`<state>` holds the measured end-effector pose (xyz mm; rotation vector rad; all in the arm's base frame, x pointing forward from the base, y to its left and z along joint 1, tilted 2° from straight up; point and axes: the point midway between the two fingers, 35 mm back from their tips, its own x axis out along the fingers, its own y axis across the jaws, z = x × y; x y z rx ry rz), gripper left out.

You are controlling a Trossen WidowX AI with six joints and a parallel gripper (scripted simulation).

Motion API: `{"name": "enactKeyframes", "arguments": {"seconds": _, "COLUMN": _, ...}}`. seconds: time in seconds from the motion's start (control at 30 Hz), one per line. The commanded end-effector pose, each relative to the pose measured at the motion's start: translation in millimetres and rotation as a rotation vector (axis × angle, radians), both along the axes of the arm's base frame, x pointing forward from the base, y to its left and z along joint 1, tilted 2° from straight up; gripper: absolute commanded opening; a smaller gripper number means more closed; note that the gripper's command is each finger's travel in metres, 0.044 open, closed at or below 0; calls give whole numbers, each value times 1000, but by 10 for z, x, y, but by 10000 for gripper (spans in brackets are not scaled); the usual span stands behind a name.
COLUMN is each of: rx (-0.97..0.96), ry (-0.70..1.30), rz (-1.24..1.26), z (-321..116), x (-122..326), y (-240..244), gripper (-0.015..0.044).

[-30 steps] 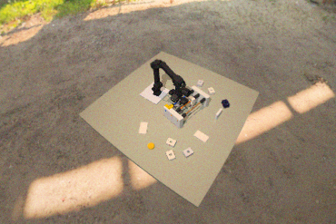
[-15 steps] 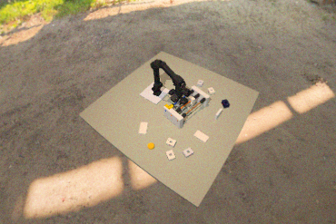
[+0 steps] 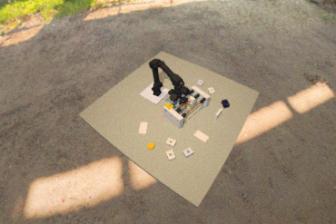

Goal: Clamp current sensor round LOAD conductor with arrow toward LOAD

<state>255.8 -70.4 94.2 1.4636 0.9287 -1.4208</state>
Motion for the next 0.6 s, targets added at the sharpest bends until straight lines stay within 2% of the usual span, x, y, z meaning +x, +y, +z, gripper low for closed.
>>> {"name": "enactKeyframes", "arguments": {"seconds": 0.0, "rx": -5, "ry": -4, "rz": -3, "z": -16, "x": -5, "y": -4, "gripper": 0}}
{"name": "enactKeyframes", "arguments": {"seconds": 0.07, "rx": -4, "ry": -3, "rz": -2, "z": -41, "x": -4, "y": -5, "gripper": 0}}
{"name": "enactKeyframes", "arguments": {"seconds": 0.4, "rx": -1, "ry": -3, "rz": 0, "z": -4, "x": -1, "y": 0, "gripper": 262}}
{"name": "enactKeyframes", "arguments": {"seconds": 0.57, "rx": -1, "ry": -3, "rz": 0, "z": -4, "x": -1, "y": 0, "gripper": 266}}
